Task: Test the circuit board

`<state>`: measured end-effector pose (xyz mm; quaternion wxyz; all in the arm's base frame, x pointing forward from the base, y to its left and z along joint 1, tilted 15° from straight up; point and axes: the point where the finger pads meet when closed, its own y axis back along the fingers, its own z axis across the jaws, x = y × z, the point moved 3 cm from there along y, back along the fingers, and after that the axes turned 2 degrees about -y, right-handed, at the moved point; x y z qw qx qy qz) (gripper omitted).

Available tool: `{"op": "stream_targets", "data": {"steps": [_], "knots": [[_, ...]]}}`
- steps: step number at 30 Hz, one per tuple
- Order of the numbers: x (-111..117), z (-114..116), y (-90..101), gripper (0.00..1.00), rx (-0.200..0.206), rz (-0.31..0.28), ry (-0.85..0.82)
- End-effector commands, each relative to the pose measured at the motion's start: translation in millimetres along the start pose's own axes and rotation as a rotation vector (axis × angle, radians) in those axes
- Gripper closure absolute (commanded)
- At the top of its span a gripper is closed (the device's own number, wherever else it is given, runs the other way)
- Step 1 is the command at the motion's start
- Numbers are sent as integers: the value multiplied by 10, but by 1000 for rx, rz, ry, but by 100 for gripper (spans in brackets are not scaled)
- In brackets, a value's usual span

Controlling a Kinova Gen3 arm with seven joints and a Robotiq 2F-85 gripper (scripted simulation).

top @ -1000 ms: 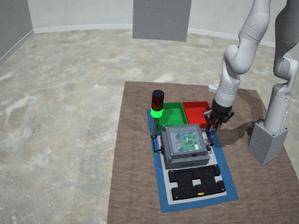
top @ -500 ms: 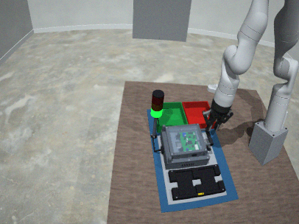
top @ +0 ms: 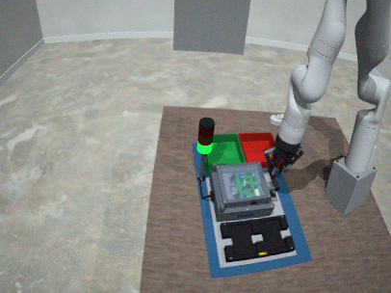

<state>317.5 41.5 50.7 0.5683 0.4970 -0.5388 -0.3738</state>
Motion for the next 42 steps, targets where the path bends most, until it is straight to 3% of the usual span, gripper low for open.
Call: {"op": "stream_targets", "data": {"steps": [1, 25, 42], "knots": [[21, 9, -22, 74, -4, 3, -5], [21, 9, -26, 74, -4, 3, -5], [20, 6, -173, 74, -4, 3, -5]]}}
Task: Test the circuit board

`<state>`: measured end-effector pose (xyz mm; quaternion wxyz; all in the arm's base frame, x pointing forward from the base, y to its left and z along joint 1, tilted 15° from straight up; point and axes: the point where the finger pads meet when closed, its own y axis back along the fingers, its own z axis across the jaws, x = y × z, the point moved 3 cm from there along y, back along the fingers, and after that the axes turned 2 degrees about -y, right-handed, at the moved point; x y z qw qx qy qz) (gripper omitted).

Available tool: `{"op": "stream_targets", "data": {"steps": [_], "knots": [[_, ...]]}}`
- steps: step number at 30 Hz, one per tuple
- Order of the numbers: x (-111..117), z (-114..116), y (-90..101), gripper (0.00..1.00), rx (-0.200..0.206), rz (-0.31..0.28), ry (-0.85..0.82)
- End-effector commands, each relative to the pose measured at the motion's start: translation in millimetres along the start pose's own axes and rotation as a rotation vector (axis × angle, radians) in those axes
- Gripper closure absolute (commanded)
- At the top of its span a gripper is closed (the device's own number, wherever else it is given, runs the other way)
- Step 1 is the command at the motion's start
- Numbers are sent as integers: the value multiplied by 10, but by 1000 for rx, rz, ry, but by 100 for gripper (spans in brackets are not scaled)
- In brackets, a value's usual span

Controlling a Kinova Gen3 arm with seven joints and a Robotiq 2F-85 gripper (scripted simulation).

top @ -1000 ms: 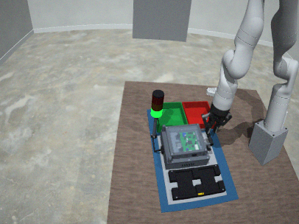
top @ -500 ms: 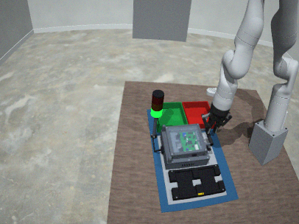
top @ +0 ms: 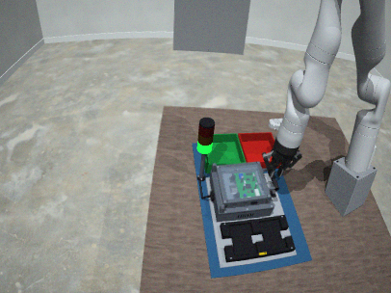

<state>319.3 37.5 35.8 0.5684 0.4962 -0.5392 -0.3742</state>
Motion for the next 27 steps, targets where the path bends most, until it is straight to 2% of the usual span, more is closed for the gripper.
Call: {"op": "stream_targets", "data": {"steps": [1, 27], "knots": [[15, 7, -22, 74, -3, 2, -3], [15, 7, -59, 74, -3, 2, -3]]}}
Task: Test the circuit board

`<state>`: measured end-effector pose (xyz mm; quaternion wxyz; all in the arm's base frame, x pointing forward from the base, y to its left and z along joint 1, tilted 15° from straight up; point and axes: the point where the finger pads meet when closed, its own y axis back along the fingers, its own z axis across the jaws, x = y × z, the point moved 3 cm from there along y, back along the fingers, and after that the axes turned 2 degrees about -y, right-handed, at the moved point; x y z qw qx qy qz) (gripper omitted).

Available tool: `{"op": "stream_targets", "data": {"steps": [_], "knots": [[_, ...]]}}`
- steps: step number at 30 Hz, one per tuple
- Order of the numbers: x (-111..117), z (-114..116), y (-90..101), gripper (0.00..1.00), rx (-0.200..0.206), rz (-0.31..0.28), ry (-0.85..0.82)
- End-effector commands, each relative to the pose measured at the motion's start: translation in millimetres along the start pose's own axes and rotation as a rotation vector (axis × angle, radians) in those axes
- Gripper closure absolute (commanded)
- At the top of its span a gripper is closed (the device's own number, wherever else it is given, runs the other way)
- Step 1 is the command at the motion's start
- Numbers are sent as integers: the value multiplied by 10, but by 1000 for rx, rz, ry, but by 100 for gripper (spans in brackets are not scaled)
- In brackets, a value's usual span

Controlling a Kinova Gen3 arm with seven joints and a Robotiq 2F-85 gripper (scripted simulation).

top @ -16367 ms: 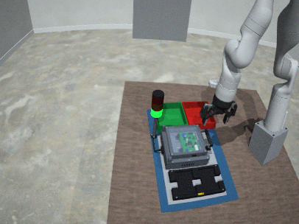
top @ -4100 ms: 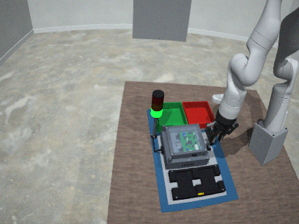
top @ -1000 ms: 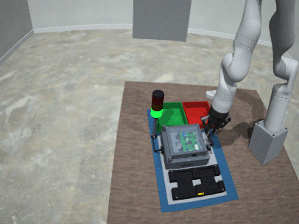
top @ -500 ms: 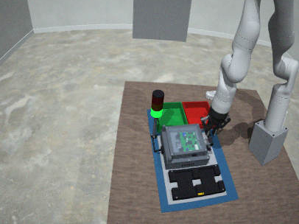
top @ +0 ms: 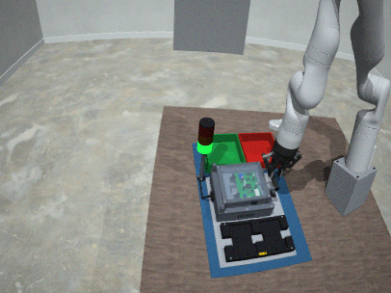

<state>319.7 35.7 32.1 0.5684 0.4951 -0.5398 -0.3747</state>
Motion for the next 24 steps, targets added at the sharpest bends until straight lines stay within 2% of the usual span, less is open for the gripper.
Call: {"op": "stream_targets", "data": {"steps": [1, 14, 24], "knots": [[7, 5, -34, 74, -2, 1, -2], [7, 5, -238, 74, -2, 1, -2], [7, 5, -251, 74, -2, 1, -2]]}}
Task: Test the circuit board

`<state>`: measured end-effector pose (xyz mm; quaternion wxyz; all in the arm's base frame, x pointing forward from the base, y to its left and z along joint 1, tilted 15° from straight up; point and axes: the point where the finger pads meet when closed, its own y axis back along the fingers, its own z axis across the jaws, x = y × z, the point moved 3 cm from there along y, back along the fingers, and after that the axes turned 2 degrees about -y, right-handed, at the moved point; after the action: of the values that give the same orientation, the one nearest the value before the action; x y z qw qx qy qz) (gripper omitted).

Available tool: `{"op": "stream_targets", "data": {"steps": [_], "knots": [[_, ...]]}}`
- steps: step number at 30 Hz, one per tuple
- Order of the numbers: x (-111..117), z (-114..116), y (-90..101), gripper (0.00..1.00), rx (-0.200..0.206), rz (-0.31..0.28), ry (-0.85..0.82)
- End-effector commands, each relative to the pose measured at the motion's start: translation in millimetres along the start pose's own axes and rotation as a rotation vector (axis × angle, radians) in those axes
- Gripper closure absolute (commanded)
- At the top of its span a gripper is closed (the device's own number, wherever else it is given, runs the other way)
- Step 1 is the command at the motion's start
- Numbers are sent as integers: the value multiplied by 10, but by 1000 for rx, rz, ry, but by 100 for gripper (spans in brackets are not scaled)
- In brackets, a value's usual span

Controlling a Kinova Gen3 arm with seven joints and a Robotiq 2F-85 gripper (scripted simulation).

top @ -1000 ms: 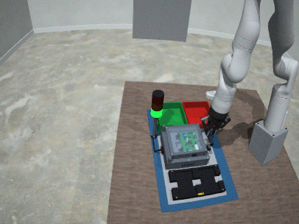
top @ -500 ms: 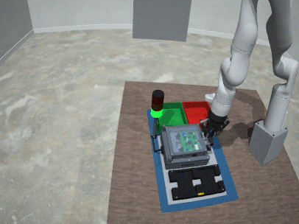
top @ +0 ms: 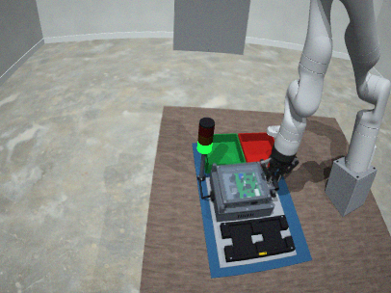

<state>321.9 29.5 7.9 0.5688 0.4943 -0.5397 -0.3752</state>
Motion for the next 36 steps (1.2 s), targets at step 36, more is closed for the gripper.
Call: {"op": "stream_targets", "data": {"steps": [36], "knots": [[3, -1, 0, 100, 0, 0, -1]]}}
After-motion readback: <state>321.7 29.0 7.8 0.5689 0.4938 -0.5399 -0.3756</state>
